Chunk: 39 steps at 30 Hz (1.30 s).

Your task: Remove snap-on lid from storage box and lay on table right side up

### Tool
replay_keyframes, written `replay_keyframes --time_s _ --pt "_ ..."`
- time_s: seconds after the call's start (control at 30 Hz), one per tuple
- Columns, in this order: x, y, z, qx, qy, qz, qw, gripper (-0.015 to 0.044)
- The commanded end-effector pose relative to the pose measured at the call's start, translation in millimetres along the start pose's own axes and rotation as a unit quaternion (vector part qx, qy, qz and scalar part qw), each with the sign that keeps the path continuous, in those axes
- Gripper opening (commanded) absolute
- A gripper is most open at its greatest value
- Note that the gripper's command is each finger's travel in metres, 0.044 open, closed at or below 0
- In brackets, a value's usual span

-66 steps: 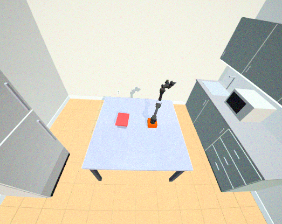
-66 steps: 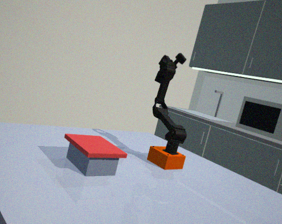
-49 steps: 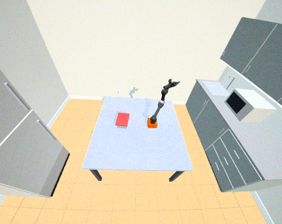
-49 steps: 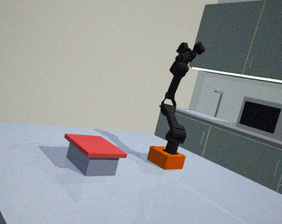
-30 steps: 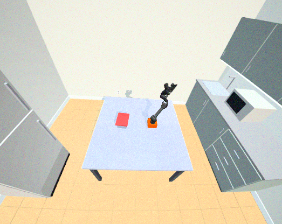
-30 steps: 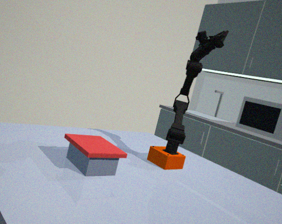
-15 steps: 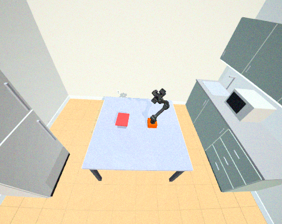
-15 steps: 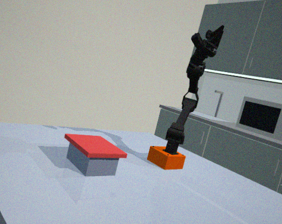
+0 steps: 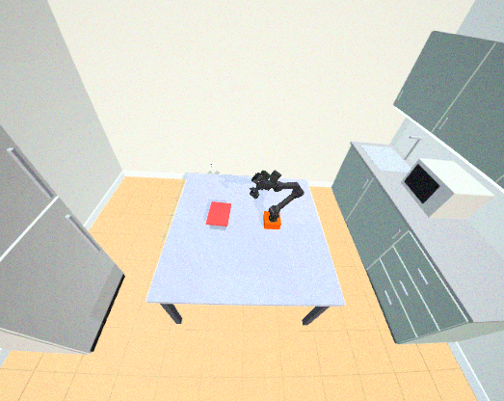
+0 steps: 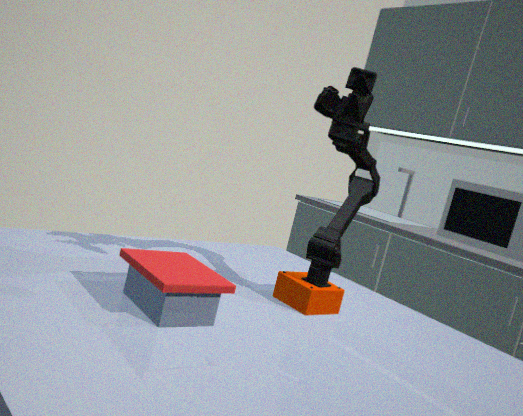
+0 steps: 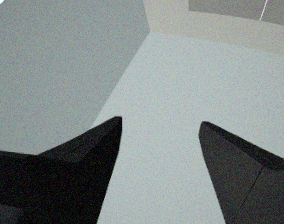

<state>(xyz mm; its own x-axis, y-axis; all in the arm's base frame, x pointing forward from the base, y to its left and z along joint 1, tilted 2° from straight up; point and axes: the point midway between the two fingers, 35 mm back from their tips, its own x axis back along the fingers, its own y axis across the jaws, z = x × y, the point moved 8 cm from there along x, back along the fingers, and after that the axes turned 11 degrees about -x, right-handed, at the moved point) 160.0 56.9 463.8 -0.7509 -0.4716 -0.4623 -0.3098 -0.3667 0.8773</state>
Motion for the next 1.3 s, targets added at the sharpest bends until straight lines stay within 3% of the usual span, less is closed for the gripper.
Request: replay_keyframes --time_s 0.0,0.2,0.43,0.5,0.77,1.27 --pt "-3.1 -41.8 -33.0 -0.005 -0.082 0.076 0.994 0.0235" --pt "5.8 -86.1 -70.3 -0.013 -0.175 0.16 0.971 0.0235" --pt "43.0 -150.3 -122.7 -0.032 -0.315 0.288 0.904 0.0235" --pt "47.4 -155.3 -126.6 -0.035 -0.326 0.299 0.896 0.0235" --pt "110.9 -209.7 -161.2 -0.066 -0.45 0.422 0.784 0.0235" --pt "117.5 -215.4 -163.4 -0.069 -0.458 0.432 0.773 0.0235"
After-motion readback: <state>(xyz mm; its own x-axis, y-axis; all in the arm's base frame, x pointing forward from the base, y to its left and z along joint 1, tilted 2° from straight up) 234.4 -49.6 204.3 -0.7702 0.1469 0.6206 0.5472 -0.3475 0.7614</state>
